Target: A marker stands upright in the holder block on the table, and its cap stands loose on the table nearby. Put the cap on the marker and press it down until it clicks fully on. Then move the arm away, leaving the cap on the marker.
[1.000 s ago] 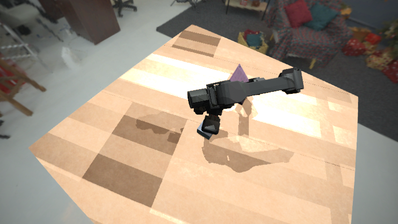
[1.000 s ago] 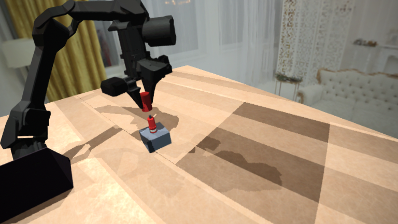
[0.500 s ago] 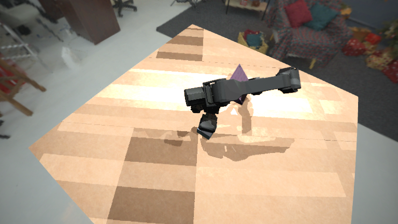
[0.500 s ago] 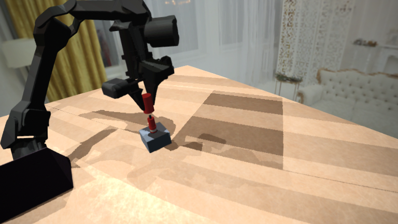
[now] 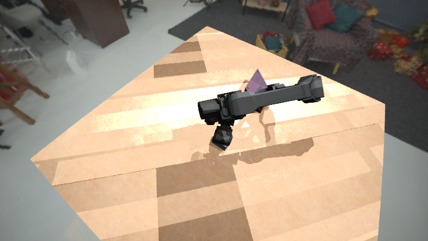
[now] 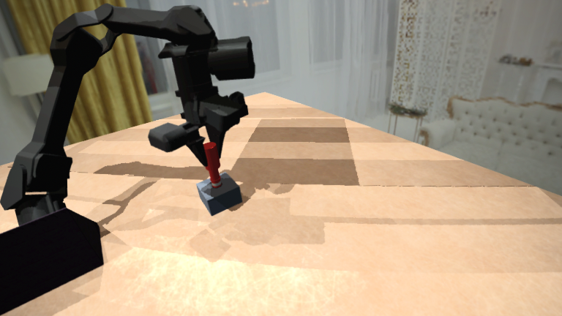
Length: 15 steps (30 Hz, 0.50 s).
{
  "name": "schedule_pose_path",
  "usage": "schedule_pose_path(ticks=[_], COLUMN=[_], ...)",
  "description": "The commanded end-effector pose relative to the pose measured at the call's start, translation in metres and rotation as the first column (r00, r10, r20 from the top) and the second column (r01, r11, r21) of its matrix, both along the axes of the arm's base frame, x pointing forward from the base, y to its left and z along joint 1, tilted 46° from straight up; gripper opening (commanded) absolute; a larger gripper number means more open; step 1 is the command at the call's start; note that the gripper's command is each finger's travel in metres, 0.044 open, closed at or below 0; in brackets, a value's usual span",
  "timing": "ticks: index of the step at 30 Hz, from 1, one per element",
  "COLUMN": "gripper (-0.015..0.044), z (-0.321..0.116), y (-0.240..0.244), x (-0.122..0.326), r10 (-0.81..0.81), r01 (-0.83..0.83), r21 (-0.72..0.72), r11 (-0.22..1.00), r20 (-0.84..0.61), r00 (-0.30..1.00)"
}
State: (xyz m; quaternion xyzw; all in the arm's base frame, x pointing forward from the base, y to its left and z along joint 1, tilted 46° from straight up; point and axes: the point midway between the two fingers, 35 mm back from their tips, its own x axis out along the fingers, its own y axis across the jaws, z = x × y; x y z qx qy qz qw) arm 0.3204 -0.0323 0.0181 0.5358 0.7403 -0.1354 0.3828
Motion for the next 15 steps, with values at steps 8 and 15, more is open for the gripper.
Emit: schedule_pose_path(ticks=[8,15], gripper=[0.0000,0.0000], z=[-0.013,-0.019], y=[0.013,0.020], x=[-0.003,-0.005], r10=[-0.006,-0.006], r01=[0.006,0.006], r21=[0.004,0.005], r11=[1.000,1.000], r20=[-0.001,-0.001], r00=[1.000,1.000])
